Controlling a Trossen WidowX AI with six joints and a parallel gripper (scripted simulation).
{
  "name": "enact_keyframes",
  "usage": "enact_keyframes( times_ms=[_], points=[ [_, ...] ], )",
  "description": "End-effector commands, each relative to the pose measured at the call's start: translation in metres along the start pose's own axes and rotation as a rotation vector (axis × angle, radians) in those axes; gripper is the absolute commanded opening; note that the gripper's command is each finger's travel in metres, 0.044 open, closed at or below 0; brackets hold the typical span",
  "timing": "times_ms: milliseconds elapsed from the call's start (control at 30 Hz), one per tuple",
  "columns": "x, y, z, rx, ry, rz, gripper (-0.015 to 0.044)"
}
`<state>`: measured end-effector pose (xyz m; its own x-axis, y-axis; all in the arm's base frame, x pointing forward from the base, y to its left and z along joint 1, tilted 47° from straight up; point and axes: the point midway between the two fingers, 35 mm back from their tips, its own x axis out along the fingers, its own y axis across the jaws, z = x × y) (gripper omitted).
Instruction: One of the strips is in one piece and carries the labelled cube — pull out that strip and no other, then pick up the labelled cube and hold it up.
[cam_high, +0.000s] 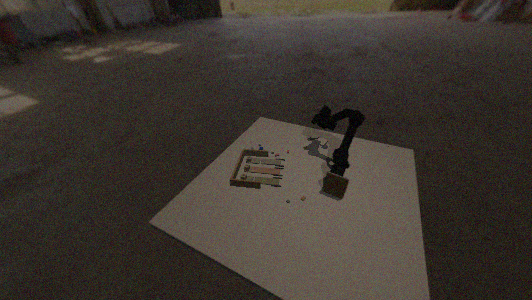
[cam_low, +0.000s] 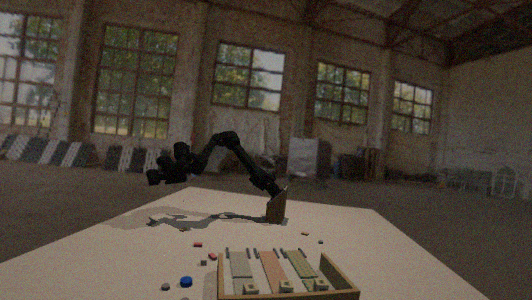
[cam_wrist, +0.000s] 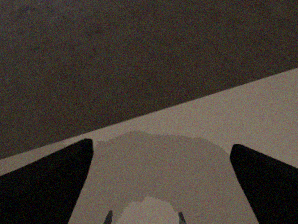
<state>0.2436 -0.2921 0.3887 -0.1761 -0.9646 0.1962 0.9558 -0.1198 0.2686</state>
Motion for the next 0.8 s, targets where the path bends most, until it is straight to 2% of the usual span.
enact_keyframes(
  times_ms=[0, 200, 400, 767],
  points=[
    [-0.05, 0.037, -0.042, -0.121, 0.078, 0.191, 0.04],
    [-0.129, 0.069, -0.091, -0.285, 0.155, 0.447, 0.04],
    [-0.217, 0.077, -0.135, -0.456, 0.203, 0.711, 0.04],
    [-0.375, 0.029, -0.202, -0.794, 0.202, 1.209, 0.04]
  ],
)
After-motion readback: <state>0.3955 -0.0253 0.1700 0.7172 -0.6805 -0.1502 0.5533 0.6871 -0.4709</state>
